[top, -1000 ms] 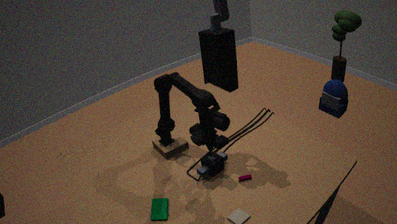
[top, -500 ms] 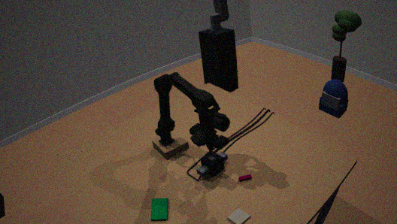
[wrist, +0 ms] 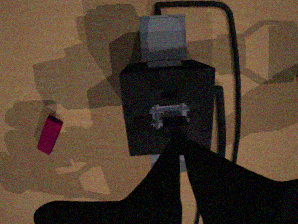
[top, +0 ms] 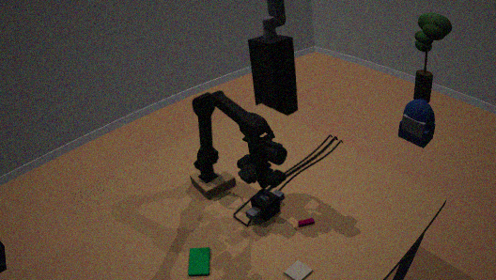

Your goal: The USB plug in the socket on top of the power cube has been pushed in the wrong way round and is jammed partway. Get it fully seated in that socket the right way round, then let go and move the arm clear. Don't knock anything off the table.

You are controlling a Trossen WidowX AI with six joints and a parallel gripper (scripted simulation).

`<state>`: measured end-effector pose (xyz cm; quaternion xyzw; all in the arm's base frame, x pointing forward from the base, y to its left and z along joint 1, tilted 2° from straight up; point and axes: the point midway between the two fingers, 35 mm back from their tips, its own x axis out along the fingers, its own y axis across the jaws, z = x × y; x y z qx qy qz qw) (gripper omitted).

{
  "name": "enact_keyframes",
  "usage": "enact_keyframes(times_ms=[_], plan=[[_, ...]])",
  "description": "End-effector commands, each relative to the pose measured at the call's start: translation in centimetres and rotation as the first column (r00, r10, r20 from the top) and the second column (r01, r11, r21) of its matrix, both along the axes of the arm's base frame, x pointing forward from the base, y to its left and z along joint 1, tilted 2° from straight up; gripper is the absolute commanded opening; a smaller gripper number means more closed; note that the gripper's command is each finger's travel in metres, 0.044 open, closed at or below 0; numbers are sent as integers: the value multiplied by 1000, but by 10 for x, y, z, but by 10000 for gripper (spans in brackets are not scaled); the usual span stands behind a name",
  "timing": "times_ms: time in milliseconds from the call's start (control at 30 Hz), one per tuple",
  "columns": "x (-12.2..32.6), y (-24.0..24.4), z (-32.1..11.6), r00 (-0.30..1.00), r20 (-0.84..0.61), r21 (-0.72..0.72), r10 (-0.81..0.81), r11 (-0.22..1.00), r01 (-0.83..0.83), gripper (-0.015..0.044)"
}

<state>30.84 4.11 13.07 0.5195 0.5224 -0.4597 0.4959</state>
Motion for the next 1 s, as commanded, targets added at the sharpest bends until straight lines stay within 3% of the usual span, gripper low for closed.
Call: enact_keyframes(times_ms=[0, 967], plan=[[0, 1, 0, 1000, 3, 6, 3, 1000, -3, 0], [0, 3, -3, 1000, 3, 32, 0, 999, 0, 0]])
